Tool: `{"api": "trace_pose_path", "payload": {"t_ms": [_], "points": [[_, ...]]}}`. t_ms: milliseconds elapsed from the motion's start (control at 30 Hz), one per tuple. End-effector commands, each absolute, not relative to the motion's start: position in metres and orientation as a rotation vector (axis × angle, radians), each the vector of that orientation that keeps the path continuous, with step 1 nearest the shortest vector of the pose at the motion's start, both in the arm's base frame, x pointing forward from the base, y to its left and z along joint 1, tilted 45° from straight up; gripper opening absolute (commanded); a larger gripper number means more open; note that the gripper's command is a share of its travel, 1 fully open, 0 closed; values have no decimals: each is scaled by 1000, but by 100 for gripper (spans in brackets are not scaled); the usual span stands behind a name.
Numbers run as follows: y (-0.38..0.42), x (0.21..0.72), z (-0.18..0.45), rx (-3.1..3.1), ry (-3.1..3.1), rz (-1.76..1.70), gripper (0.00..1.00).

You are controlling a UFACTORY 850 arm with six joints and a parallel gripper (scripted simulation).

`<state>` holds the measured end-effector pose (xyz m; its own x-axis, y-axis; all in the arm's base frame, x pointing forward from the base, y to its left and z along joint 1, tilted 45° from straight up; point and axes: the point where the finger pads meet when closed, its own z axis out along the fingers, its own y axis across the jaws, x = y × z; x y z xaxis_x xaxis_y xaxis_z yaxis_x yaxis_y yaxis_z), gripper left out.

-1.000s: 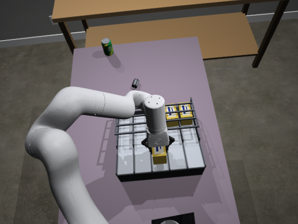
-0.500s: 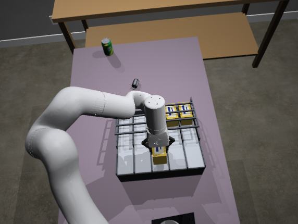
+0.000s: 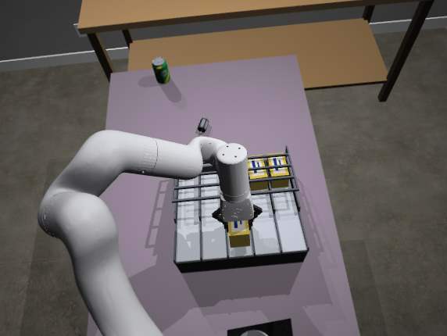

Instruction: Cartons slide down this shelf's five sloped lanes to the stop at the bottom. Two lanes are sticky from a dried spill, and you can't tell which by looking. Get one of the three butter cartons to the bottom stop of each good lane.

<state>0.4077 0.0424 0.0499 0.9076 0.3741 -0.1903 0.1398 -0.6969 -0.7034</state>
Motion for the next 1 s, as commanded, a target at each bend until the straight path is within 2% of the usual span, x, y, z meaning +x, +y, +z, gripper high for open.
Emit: {"api": "trace_pose_path", "payload": {"t_ms": [0, 967], "points": [[42, 408, 50, -2336, -365, 414, 0], [45, 407, 47, -2336, -365, 414, 0]]}}
